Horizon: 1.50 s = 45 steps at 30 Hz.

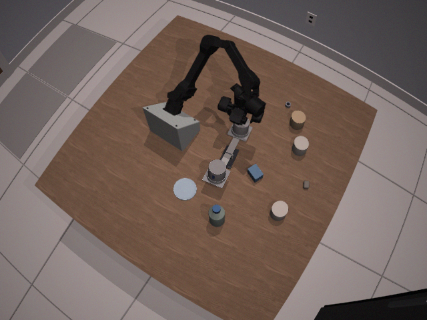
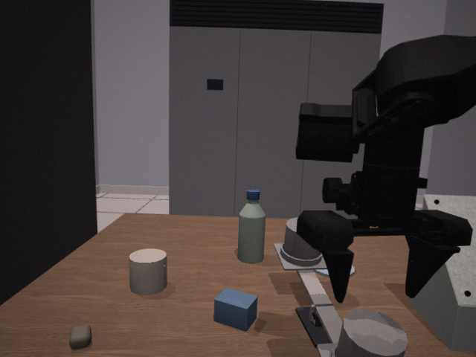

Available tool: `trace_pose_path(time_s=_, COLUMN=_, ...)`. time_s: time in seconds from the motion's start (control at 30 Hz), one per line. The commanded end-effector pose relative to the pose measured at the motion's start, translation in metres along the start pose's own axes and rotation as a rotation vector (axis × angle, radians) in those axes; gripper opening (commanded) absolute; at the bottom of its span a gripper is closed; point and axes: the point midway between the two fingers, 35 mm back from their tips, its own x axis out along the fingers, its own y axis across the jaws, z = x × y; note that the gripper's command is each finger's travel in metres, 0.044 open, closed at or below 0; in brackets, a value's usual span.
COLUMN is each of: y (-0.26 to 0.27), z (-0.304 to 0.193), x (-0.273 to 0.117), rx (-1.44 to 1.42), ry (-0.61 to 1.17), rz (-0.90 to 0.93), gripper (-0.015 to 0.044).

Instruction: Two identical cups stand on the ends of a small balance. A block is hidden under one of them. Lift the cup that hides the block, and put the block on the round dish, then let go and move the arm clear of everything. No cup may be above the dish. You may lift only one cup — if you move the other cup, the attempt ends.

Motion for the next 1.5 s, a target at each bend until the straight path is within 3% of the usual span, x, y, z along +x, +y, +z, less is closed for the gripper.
trace_pose_path(time_s=0.0, y=0.003, z=-0.005, x=0.002, rx=0.046, ry=-0.010, rz=-0.009, gripper=0.0440)
trace_pose_path(time_s=1.47, y=0.003, z=-0.004, x=0.073, rx=0.046, ry=-0.009, rz=-0.008, gripper=0.0440)
